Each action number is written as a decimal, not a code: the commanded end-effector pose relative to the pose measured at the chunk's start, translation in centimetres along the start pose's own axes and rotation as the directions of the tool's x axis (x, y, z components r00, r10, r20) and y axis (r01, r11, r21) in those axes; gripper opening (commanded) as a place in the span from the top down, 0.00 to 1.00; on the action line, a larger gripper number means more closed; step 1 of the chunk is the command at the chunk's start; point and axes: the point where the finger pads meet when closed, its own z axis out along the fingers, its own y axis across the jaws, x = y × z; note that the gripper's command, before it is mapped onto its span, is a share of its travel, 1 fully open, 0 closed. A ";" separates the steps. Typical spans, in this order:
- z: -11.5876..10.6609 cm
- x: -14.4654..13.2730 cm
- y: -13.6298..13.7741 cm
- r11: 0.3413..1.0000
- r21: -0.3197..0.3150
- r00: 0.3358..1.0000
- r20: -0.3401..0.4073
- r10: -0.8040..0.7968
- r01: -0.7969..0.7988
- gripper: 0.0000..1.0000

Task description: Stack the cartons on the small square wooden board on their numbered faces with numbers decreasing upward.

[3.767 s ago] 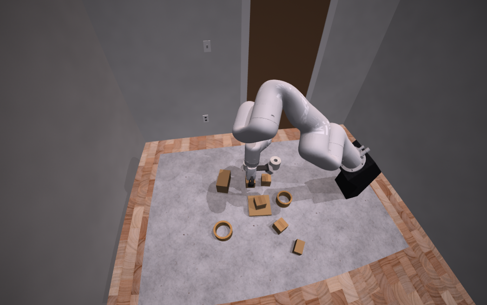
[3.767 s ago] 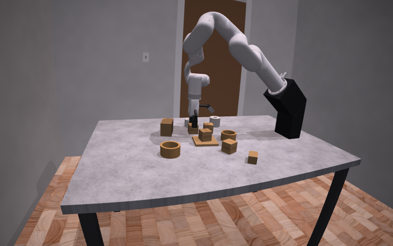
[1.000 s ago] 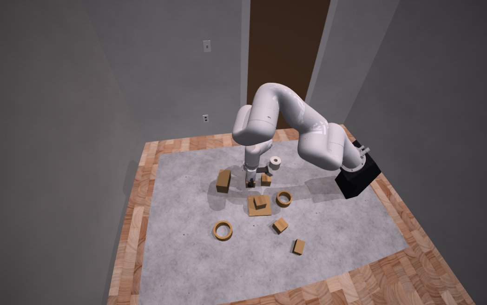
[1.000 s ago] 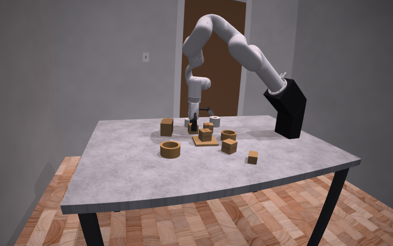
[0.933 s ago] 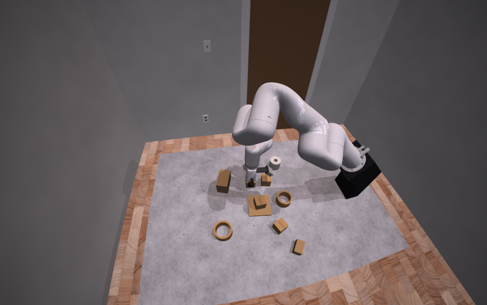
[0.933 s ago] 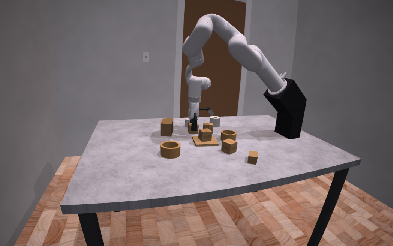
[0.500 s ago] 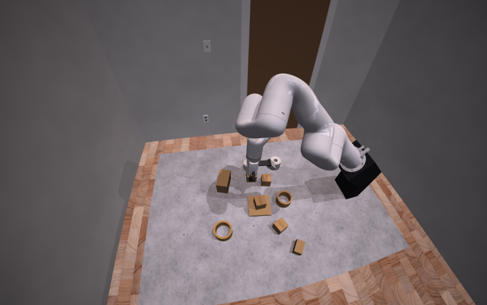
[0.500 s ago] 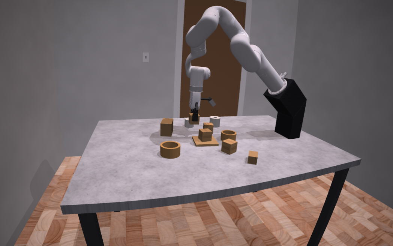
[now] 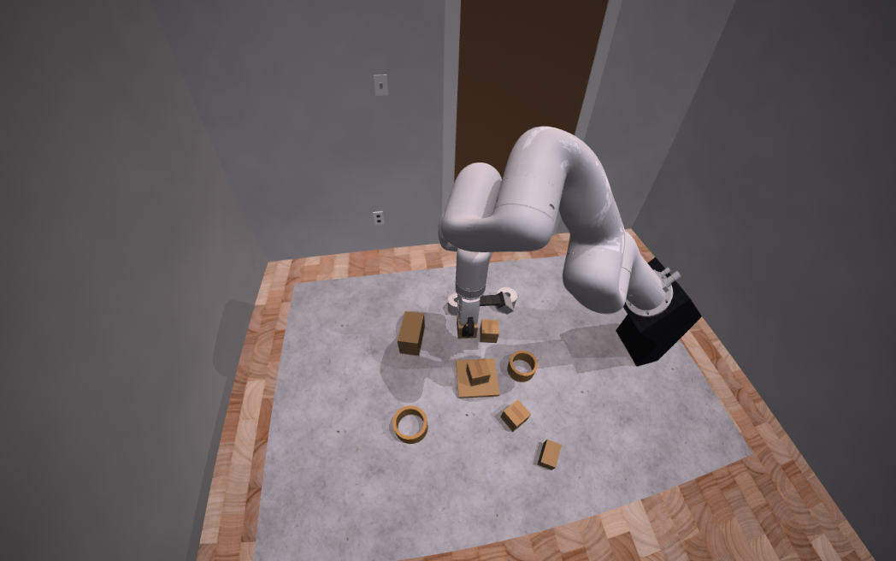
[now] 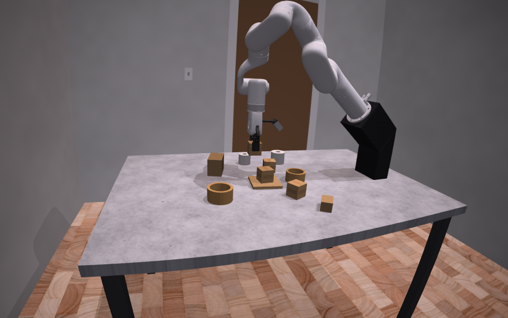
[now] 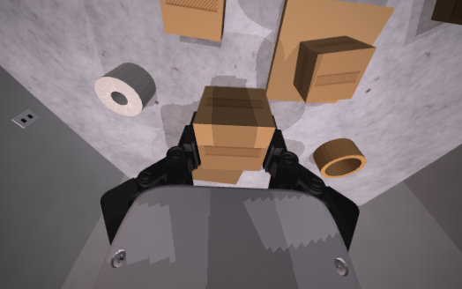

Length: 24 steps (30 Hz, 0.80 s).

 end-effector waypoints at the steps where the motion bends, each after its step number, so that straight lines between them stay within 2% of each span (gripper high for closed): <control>1: -1.3 1.4 5.7 1.000 0.007 0.999 -0.032 0.000 0.000 1.00; 2: -1.3 1.4 5.7 1.000 0.007 0.999 -0.032 0.000 0.000 1.00; 5: -2.5 2.6 9.3 1.000 0.011 1.000 -0.011 0.000 0.000 1.00; 8: -3.2 3.1 10.8 1.000 0.009 1.000 0.010 0.001 -0.001 1.00; 13: -3.2 3.1 10.9 1.000 0.009 1.000 0.012 0.002 -0.002 1.00; 24: -1.7 2.8 11.3 1.000 0.011 1.000 0.010 0.002 -0.002 1.00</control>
